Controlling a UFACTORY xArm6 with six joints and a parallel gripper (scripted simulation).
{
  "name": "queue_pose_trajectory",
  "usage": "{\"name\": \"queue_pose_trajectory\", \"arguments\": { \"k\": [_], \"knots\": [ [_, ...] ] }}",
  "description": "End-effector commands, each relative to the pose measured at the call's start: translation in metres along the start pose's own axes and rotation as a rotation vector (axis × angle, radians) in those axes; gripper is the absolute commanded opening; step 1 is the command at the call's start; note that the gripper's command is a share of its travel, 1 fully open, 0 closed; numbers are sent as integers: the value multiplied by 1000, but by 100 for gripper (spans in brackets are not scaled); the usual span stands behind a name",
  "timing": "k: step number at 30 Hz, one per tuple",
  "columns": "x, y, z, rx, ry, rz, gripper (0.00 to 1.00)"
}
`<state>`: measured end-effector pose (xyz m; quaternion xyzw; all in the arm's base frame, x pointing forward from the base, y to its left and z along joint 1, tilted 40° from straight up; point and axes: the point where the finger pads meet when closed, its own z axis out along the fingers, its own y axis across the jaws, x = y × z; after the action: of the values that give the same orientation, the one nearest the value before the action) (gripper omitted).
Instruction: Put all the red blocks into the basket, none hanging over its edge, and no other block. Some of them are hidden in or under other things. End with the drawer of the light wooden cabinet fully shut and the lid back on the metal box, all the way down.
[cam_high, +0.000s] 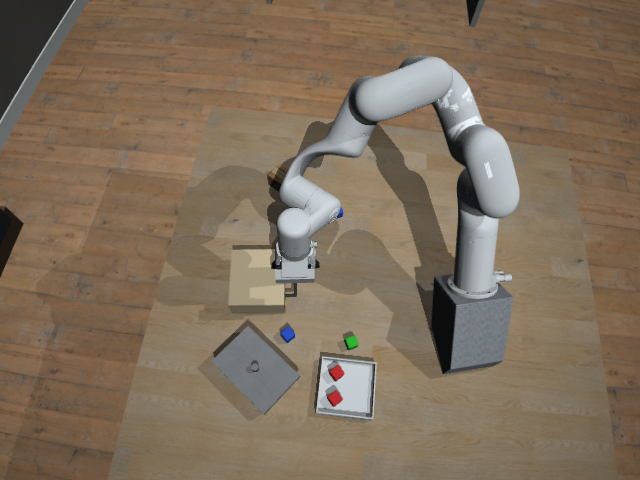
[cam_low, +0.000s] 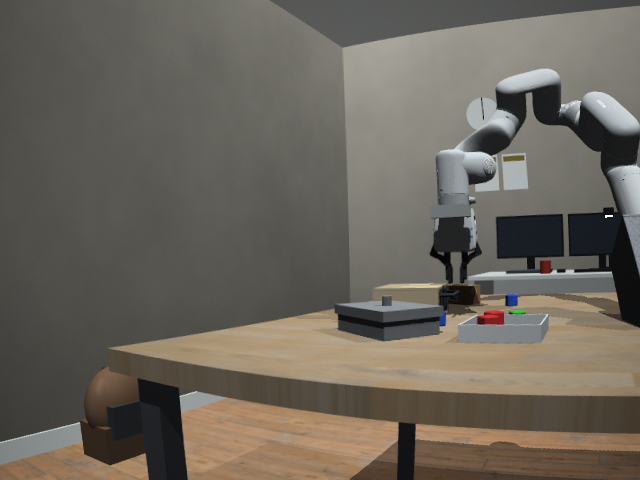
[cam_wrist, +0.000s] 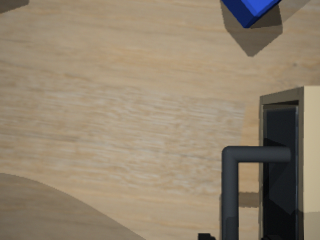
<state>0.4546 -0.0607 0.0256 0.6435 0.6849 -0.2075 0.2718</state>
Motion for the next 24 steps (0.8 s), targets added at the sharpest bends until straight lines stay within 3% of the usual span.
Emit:
{"name": "queue_pose_trajectory", "arguments": {
  "k": [1, 24],
  "knots": [
    [0, 2, 4, -4, 1, 1, 24],
    [0, 2, 9, -4, 1, 1, 24]
  ]
}}
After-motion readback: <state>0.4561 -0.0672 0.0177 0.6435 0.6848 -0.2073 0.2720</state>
